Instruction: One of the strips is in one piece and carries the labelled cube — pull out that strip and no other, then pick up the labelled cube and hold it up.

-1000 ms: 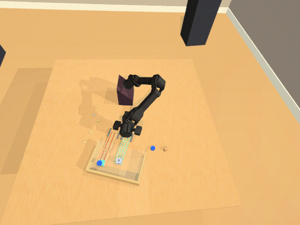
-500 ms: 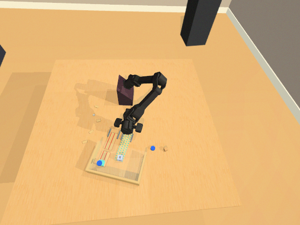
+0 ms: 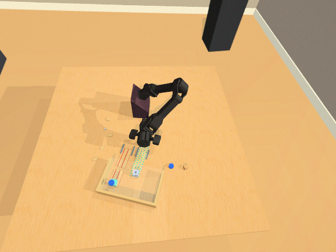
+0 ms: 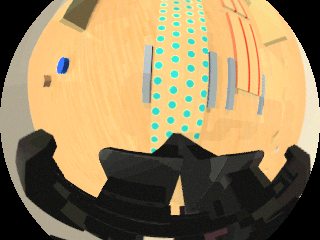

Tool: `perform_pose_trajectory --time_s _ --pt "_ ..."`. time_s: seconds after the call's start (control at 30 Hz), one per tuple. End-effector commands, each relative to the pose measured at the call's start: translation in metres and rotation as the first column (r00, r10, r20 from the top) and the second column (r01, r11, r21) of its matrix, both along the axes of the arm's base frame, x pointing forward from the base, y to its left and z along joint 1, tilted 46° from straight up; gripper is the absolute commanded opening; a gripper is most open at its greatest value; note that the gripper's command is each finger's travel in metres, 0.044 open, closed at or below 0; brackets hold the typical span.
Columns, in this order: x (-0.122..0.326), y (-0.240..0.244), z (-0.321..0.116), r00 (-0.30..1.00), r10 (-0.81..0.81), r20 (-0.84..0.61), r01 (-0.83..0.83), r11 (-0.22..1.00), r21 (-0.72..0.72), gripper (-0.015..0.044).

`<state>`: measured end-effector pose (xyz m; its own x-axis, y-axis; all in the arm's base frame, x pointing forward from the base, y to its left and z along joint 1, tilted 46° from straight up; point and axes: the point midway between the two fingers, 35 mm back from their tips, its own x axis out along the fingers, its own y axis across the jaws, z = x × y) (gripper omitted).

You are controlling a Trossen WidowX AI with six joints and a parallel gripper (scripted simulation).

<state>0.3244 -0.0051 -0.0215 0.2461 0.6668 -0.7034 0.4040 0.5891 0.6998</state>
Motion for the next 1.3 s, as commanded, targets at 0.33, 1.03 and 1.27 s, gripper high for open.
perform_pose_trajectory --time_s 0.33,1.03,1.27 --pt "-0.023 0.017 0.0 1.0 0.013 -0.02 -0.013 1.0 0.013 0.0" --pt "-0.051 0.03 0.004 1.0 0.013 -0.022 -0.013 1.0 0.014 0.0" --pt "-0.061 0.035 0.005 1.0 0.013 -0.023 -0.013 1.0 0.014 0.0"
